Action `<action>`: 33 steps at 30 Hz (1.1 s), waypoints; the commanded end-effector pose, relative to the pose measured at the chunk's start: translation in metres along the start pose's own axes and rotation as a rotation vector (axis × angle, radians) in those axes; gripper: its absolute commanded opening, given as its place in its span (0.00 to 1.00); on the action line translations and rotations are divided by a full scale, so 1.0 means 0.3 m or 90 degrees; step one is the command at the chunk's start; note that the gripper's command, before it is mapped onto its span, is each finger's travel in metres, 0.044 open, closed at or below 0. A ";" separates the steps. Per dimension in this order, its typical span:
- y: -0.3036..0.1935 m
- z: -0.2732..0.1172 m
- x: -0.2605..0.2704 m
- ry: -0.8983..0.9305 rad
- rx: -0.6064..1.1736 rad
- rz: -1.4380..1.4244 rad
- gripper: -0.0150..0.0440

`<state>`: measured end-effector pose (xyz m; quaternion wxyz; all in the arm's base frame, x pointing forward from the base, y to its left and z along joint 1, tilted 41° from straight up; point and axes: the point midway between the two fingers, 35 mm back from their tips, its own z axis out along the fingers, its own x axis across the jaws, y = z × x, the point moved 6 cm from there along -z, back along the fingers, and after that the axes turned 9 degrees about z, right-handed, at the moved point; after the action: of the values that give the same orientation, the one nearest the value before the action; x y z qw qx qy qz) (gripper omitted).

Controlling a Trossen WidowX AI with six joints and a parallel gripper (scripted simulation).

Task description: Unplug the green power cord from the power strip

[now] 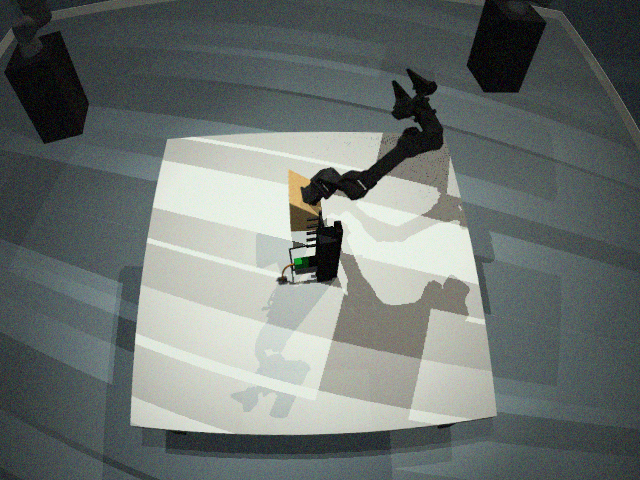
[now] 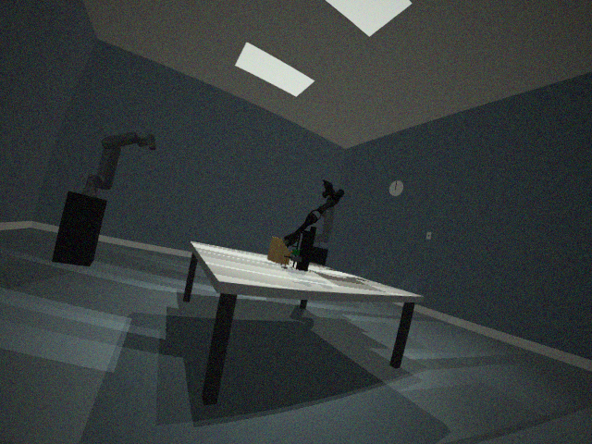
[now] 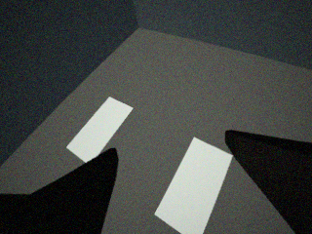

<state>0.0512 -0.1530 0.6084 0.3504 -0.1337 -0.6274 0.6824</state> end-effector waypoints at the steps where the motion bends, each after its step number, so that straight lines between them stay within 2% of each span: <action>1: 0.000 0.001 0.003 0.002 0.000 0.003 0.89; 4: 0.008 0.018 0.054 0.032 -0.001 0.044 0.75; 9: 0.041 0.050 0.246 0.146 0.012 0.194 0.53; 14: 0.084 0.024 0.456 0.276 0.056 0.352 0.53; 20: 0.142 -0.090 0.685 0.430 0.153 0.529 0.53; 22: 0.141 -0.106 0.700 0.454 0.199 0.558 0.53; 33: 0.242 -0.503 0.941 0.683 0.529 0.806 0.53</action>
<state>-0.0913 0.1048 0.5994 0.1983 -0.6117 0.0013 0.7658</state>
